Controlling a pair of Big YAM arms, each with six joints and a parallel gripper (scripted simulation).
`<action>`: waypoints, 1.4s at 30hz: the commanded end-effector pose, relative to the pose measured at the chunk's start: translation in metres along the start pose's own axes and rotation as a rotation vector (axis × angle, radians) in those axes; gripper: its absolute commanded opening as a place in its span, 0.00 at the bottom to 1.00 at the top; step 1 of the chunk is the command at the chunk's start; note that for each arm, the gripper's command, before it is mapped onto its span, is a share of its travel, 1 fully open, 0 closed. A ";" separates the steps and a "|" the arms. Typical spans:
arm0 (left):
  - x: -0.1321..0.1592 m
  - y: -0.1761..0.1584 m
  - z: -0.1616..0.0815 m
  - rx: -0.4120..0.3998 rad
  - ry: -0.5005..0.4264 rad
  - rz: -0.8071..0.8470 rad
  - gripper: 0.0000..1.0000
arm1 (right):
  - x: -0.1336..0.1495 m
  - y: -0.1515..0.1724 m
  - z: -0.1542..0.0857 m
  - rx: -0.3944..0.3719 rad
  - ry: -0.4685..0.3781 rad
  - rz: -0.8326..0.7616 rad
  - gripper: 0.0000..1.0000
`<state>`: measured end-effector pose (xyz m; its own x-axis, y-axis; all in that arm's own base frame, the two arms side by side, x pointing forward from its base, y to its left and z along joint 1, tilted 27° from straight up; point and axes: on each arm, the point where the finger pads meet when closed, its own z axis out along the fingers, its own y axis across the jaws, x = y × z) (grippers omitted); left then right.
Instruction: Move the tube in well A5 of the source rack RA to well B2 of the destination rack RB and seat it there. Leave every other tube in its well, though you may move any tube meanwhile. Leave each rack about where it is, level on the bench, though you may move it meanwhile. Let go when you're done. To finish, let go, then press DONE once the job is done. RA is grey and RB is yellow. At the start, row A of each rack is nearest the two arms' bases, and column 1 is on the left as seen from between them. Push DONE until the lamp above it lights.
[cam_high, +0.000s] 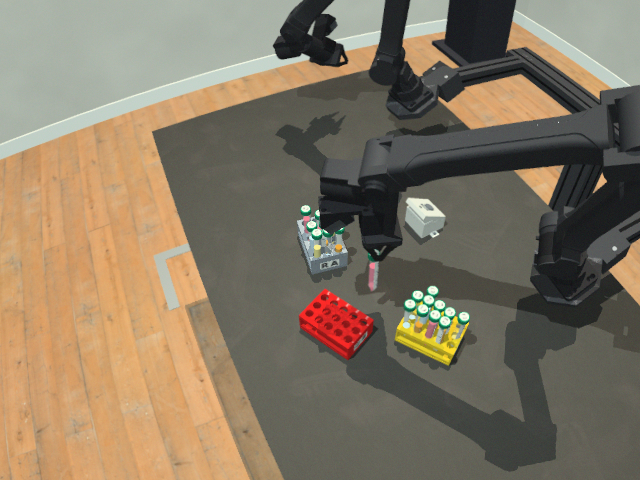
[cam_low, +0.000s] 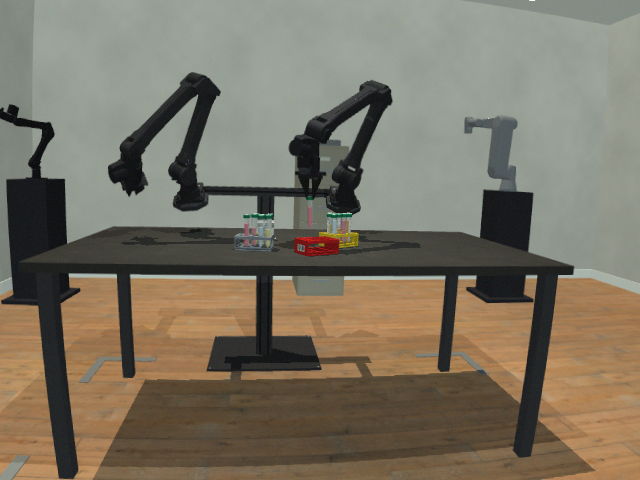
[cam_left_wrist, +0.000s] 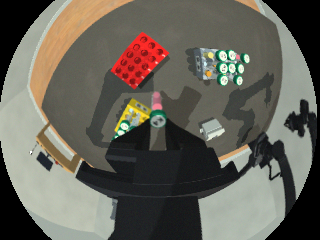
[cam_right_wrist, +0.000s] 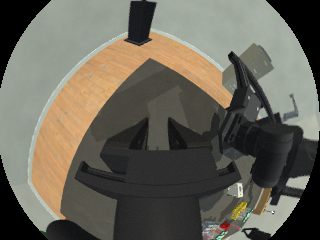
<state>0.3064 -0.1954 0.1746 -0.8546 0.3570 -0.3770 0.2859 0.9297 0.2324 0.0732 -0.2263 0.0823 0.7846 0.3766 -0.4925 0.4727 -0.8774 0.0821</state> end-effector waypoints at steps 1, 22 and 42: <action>-0.029 -0.016 -0.020 0.017 -0.045 -0.032 0.00 | -0.002 0.007 -0.005 -0.015 0.003 0.010 0.30; 0.015 -0.008 -0.014 0.015 -0.031 -0.165 0.00 | -0.002 0.007 -0.005 -0.015 0.003 0.010 0.30; 0.074 0.011 -0.009 0.010 -0.024 -0.163 0.00 | -0.002 0.007 -0.005 -0.015 0.003 0.010 0.30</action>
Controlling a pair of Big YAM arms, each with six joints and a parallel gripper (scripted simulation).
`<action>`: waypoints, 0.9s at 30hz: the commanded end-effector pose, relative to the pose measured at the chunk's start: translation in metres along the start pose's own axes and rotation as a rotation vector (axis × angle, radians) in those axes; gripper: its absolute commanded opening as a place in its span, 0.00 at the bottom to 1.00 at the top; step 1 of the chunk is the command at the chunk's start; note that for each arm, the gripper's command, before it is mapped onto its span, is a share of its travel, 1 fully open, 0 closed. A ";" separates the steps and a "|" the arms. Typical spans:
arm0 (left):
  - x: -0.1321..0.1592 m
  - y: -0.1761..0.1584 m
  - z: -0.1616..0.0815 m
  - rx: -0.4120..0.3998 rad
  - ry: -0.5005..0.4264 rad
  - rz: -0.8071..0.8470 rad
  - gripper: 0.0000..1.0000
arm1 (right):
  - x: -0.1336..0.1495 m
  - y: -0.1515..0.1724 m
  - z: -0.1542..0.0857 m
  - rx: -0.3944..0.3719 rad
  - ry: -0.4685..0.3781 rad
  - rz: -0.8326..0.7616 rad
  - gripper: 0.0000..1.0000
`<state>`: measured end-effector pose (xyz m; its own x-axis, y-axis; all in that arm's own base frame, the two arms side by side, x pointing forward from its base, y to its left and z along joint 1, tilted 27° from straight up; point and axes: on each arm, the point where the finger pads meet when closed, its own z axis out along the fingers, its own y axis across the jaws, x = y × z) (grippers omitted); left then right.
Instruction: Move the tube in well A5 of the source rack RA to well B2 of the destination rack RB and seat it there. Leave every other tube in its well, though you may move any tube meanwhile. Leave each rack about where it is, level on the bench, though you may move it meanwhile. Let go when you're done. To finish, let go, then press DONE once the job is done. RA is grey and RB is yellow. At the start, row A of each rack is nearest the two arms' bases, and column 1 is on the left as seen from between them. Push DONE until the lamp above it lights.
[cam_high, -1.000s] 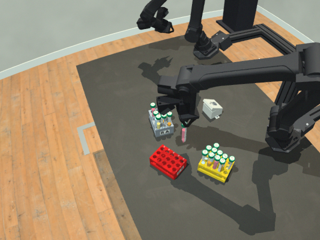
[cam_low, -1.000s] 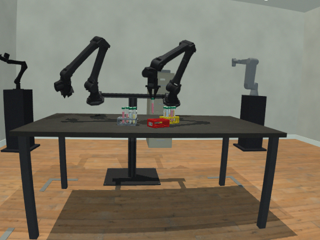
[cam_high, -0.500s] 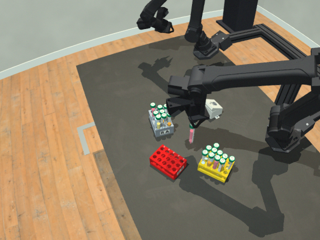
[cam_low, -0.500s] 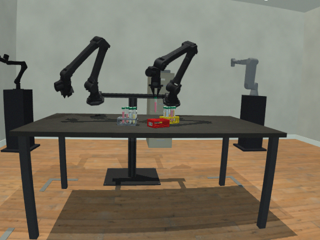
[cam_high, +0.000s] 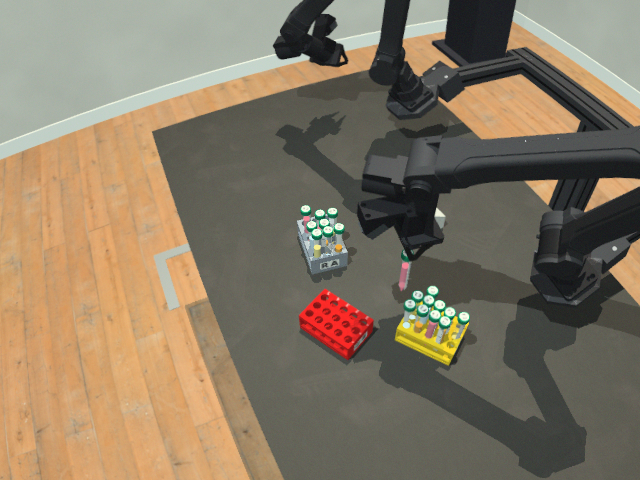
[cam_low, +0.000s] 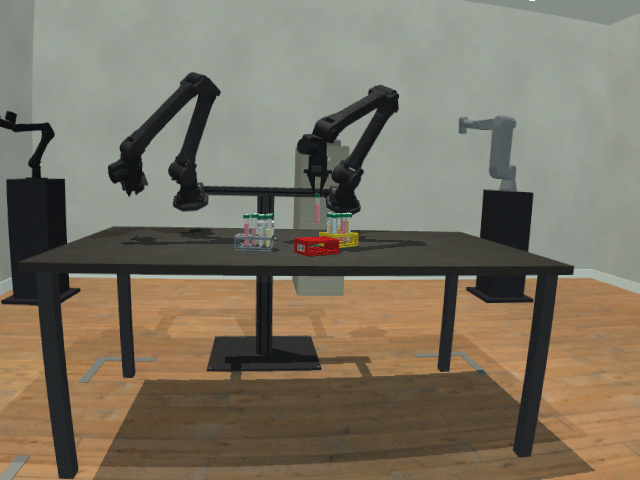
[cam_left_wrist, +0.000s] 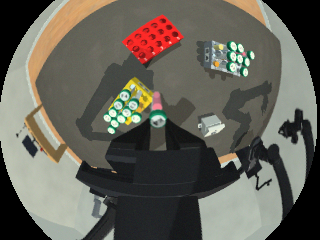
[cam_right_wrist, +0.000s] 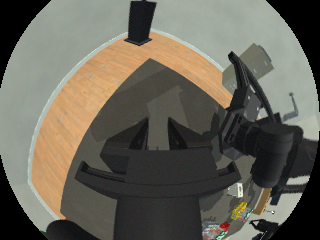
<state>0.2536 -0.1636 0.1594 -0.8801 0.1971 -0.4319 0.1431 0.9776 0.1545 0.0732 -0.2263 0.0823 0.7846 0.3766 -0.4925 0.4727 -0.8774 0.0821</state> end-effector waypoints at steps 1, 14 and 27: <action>0.014 0.004 -0.003 0.000 0.001 0.007 0.00 | -0.002 0.007 -0.005 -0.015 0.003 0.010 0.30; 0.047 0.021 -0.002 -0.001 0.002 0.007 0.00 | -0.002 0.007 -0.005 -0.015 0.003 0.010 0.30; 0.085 0.041 -0.002 -0.003 0.004 0.007 0.00 | -0.002 0.007 -0.005 -0.015 0.003 0.010 0.30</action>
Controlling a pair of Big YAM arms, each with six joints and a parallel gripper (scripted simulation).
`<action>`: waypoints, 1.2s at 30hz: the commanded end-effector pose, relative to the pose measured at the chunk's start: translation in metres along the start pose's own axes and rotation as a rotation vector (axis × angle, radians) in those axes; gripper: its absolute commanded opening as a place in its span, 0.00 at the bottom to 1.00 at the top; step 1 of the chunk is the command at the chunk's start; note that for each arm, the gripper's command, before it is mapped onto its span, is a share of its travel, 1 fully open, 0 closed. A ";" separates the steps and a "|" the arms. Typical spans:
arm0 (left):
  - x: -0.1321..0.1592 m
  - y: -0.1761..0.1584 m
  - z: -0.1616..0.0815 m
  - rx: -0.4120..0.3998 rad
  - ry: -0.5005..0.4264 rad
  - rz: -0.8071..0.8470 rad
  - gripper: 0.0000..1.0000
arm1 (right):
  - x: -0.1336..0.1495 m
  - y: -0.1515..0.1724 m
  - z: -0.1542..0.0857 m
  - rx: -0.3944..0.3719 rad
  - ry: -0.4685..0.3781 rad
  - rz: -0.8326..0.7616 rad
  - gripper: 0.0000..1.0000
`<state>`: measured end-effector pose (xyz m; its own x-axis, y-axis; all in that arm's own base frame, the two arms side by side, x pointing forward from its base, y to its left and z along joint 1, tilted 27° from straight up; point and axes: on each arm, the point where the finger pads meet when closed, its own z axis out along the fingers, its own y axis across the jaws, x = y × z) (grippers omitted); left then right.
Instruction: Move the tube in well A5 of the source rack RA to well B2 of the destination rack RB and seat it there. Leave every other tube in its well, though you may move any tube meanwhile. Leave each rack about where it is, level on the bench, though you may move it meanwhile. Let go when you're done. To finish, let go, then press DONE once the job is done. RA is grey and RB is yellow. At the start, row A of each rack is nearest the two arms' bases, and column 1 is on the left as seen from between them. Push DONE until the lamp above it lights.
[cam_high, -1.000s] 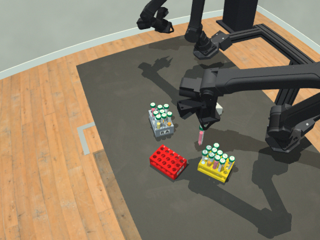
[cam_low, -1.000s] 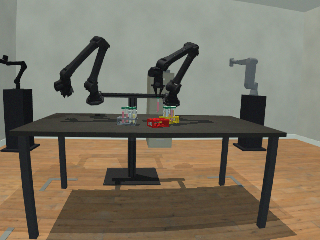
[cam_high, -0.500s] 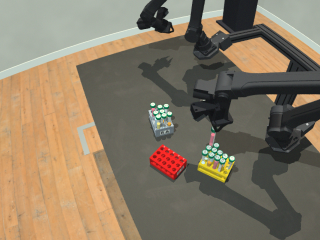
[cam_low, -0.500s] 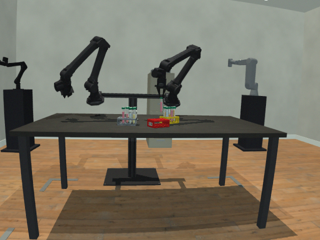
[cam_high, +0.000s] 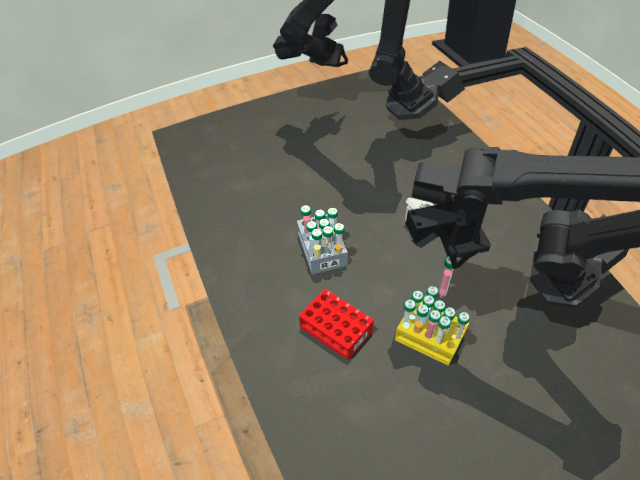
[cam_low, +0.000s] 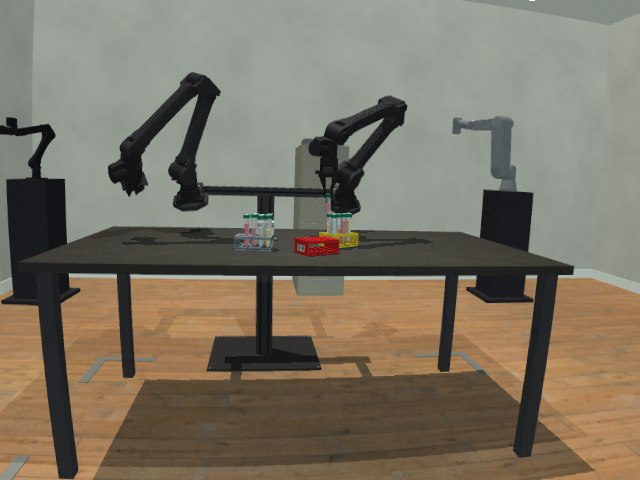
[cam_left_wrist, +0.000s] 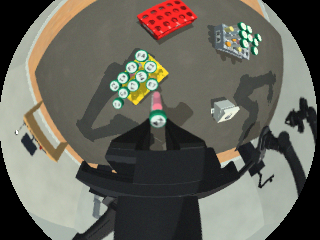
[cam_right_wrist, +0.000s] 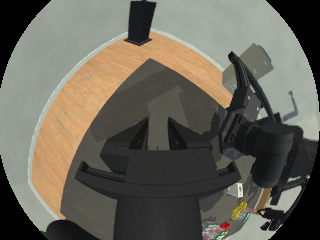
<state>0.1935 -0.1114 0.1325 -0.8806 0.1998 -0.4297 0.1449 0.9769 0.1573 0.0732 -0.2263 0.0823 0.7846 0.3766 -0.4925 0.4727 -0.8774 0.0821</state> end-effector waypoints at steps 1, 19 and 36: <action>0.013 0.004 -0.002 -0.001 0.002 0.004 0.00 | -0.002 0.007 -0.005 -0.015 0.003 0.010 0.30; 0.006 0.020 -0.016 0.023 -0.039 -0.017 0.00 | -0.002 0.007 -0.005 -0.015 0.003 0.010 0.30; -0.013 0.040 -0.021 0.018 -0.050 -0.017 0.00 | -0.002 0.007 -0.005 -0.015 0.003 0.010 0.30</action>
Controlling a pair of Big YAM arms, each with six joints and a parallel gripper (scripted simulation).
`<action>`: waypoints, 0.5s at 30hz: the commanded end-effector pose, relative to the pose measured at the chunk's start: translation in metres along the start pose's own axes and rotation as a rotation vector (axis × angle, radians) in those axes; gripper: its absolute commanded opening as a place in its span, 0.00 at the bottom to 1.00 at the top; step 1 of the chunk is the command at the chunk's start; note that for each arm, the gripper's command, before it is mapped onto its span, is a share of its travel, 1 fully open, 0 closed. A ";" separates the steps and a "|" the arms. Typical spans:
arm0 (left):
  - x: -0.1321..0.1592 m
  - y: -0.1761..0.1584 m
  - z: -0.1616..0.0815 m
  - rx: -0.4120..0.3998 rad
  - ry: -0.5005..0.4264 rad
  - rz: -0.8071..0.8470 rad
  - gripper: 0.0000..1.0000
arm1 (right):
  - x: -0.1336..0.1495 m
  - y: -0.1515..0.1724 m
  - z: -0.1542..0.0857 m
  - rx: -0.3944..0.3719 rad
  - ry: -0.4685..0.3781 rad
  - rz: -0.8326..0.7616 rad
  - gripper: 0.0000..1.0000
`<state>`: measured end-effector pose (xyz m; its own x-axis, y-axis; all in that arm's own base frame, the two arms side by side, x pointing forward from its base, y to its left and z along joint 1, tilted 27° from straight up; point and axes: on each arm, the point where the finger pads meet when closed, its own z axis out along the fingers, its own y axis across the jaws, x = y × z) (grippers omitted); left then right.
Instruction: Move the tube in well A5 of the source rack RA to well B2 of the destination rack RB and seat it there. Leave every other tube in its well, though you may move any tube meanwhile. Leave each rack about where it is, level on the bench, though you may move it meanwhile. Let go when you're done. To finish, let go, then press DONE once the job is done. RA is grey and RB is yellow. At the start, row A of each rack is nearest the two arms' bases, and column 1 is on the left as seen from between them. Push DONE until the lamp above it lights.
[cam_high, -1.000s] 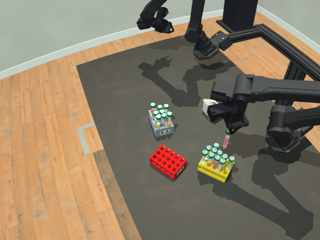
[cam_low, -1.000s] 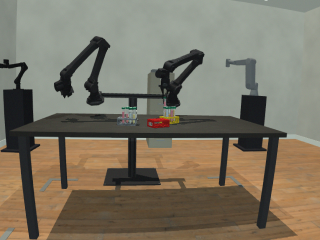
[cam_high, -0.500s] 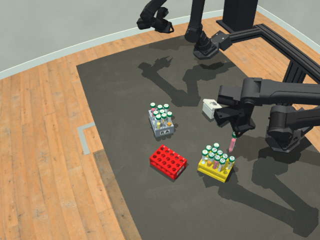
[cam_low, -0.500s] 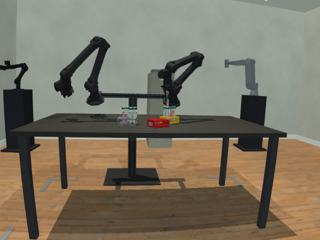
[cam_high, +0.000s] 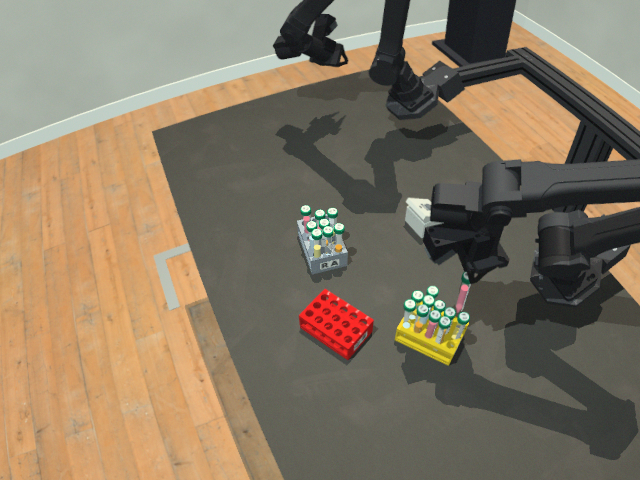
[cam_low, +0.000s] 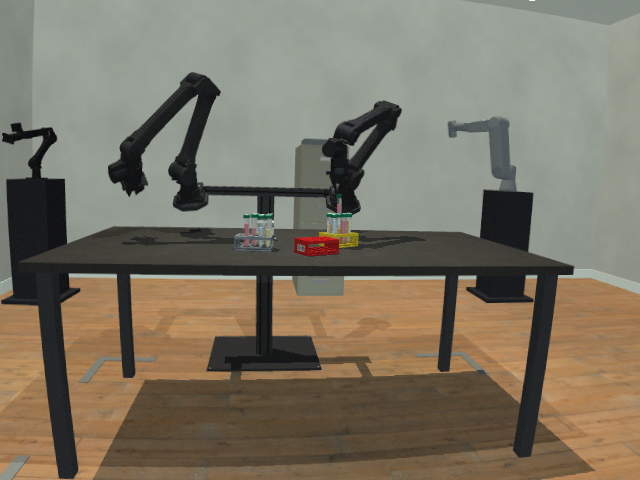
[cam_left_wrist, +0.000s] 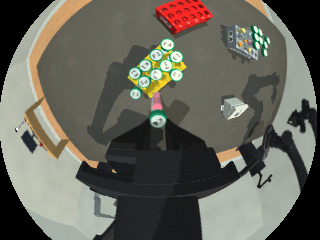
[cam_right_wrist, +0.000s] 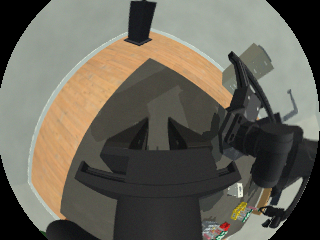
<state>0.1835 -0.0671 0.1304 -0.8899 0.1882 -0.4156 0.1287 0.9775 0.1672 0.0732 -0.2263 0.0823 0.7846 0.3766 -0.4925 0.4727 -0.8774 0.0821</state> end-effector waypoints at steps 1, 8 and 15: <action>-0.032 -0.001 -0.023 0.035 -0.068 -0.006 0.00 | -0.002 0.007 -0.005 -0.015 0.003 0.010 0.30; -0.039 0.006 -0.021 0.028 -0.061 -0.002 0.00 | -0.002 0.007 -0.005 -0.015 0.003 0.010 0.30; -0.026 0.006 -0.014 0.021 -0.038 0.006 0.00 | -0.002 0.007 -0.005 -0.015 0.003 0.010 0.30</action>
<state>0.1911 -0.0610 0.1357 -0.8885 0.1992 -0.4134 0.1406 0.9757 0.1679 0.0732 -0.2263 0.0823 0.7846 0.3766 -0.4925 0.4727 -0.8774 0.0821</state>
